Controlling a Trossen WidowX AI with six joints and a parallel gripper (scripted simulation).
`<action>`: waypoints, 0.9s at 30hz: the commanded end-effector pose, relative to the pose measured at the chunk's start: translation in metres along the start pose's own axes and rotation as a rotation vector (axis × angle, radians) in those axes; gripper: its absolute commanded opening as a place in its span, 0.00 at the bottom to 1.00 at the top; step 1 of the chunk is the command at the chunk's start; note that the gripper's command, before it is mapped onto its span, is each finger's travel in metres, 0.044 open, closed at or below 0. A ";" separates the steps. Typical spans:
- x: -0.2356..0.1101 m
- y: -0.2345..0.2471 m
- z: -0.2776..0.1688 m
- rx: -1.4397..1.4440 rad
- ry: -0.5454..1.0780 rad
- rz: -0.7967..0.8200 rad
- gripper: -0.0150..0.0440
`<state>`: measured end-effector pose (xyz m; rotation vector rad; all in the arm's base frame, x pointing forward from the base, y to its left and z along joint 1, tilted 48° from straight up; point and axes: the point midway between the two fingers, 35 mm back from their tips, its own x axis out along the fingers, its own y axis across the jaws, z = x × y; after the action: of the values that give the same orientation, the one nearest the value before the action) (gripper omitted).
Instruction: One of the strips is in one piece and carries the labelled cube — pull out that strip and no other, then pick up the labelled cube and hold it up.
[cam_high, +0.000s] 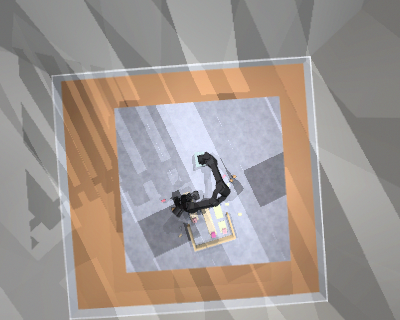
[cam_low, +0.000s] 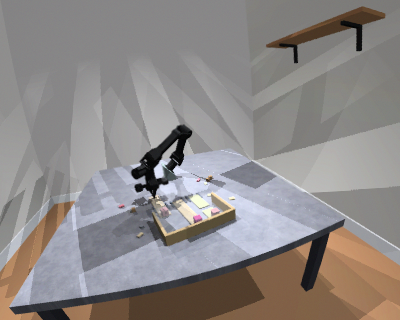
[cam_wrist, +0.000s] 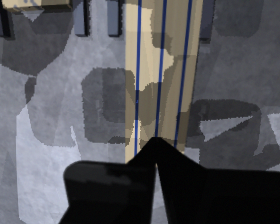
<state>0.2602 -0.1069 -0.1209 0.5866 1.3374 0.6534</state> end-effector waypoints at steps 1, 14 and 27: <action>0.005 0.002 -0.013 0.010 0.025 0.008 0.25; 0.004 0.002 -0.033 0.011 0.025 0.007 0.25; -0.042 -0.002 -0.025 0.011 0.026 0.005 0.25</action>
<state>0.2300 -0.1315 -0.1026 0.6072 1.3628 0.6593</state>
